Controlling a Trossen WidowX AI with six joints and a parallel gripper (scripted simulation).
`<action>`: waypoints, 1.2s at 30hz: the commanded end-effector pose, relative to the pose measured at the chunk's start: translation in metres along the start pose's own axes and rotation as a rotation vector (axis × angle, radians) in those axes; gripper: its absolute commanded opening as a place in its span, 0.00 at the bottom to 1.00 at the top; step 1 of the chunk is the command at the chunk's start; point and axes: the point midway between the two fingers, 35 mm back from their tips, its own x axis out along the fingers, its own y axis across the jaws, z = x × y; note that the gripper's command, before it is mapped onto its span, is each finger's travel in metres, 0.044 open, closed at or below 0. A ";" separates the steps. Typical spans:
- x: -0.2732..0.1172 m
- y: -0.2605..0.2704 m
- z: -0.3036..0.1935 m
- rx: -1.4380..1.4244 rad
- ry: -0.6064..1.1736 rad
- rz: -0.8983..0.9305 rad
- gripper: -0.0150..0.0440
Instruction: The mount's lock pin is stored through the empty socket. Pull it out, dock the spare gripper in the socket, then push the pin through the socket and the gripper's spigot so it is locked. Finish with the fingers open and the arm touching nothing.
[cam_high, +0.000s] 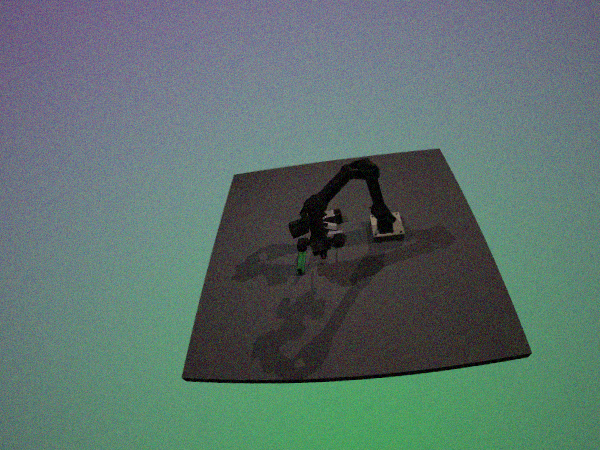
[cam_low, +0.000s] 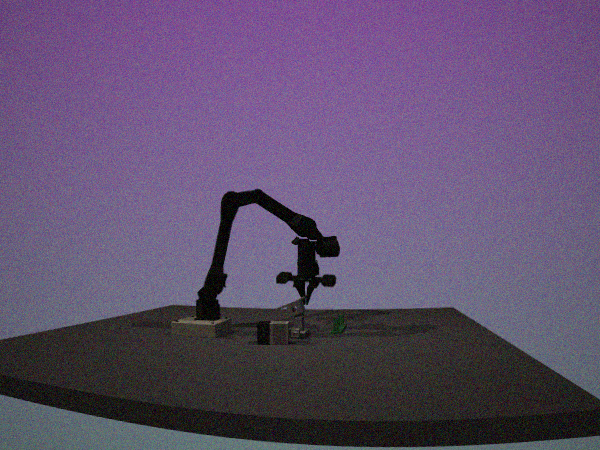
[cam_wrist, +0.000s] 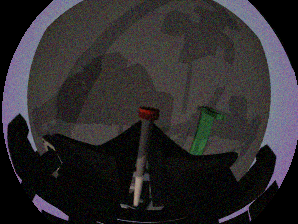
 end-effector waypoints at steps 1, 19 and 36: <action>-0.010 0.000 0.002 -0.001 -0.002 -0.004 0.25; -0.012 -0.010 0.008 0.004 0.010 0.016 0.25; -0.018 -0.056 0.034 0.002 0.008 0.012 0.25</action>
